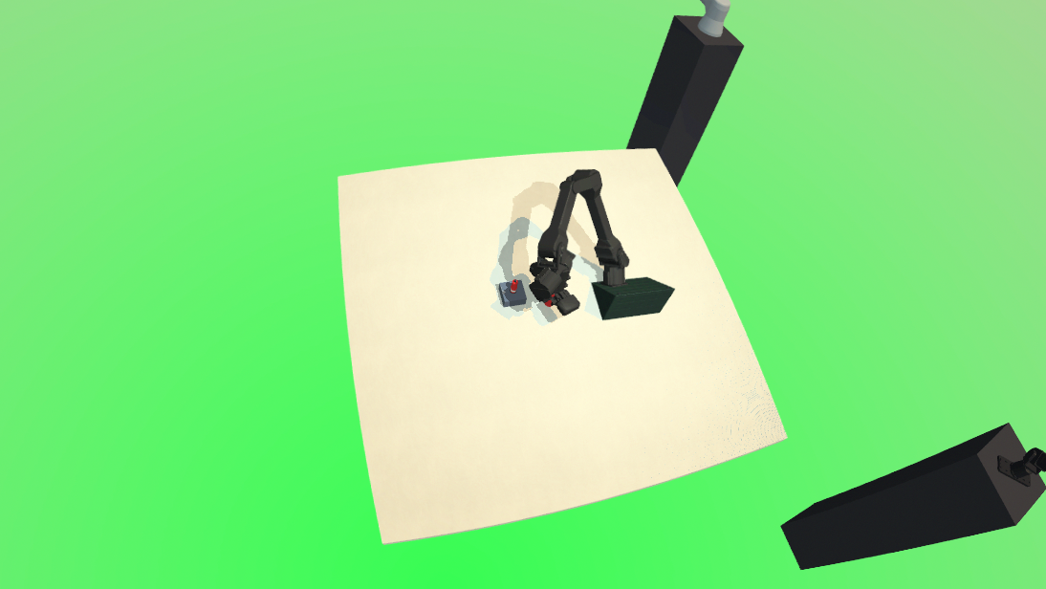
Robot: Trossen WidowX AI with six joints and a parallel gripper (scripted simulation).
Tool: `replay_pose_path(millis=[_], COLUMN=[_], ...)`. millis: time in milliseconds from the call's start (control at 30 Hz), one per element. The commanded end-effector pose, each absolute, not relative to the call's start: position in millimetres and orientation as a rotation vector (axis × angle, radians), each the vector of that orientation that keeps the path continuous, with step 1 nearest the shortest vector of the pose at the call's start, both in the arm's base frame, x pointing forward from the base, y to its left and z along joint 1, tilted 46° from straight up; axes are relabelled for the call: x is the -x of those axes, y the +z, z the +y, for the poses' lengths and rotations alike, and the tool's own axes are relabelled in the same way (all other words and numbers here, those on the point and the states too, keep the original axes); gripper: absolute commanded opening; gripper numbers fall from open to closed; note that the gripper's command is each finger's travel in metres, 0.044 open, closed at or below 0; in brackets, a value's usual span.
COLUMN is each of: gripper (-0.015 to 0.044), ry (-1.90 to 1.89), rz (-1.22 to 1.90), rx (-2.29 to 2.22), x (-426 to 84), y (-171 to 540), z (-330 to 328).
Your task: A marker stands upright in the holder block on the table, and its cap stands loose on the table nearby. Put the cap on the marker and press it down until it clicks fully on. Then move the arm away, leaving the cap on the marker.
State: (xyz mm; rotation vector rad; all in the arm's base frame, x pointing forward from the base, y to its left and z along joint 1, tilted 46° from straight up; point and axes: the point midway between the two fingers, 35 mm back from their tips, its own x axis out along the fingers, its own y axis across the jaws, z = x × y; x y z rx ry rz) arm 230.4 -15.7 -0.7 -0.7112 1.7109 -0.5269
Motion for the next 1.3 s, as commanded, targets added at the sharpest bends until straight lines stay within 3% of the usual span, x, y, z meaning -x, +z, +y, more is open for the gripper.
replay_pose_path(millis=[0,1267], gripper=[0.0000,0.0000], ry=[-0.527,-0.526], rz=[1.707,1.705], rx=[0.705,0.704], x=[-233,-291], y=[7,60], z=[-7,2])
